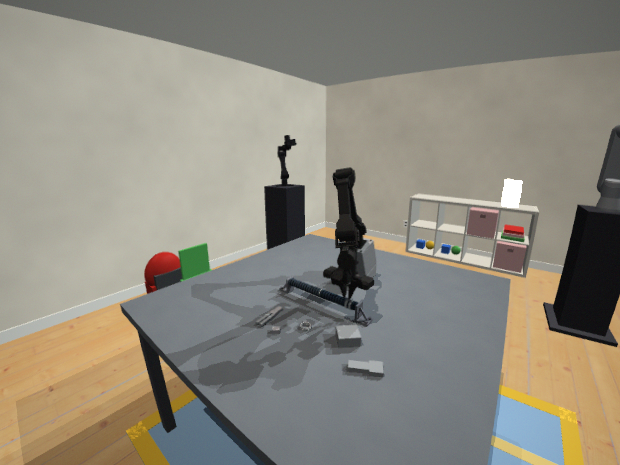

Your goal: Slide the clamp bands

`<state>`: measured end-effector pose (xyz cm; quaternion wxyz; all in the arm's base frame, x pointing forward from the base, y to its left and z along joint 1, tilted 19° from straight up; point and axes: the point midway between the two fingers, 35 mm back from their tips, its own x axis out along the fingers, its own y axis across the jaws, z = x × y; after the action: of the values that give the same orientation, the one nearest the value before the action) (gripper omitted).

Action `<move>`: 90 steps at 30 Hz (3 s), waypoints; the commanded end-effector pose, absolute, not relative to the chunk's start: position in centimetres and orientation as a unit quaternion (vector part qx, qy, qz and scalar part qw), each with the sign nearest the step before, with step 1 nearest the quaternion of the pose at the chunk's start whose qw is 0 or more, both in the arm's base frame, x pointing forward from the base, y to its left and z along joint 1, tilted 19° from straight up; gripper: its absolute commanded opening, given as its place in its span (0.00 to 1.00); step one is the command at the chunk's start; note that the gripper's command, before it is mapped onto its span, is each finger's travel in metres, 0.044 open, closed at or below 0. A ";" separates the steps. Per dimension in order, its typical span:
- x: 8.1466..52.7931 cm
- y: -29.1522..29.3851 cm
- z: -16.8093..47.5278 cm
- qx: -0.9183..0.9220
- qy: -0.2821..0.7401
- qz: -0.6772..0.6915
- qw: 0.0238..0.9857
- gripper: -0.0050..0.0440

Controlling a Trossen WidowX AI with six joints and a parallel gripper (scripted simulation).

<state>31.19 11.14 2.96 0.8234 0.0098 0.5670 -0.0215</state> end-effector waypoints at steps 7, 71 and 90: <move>30.8 10.9 2.1 0.005 0.578 -0.024 0.816 0.29; 30.8 10.9 2.1 0.005 0.578 -0.024 0.816 0.29; 31.2 11.1 2.9 0.010 0.567 -0.022 0.823 0.27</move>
<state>31.21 11.16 2.95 0.8235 0.0103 0.5669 -0.0210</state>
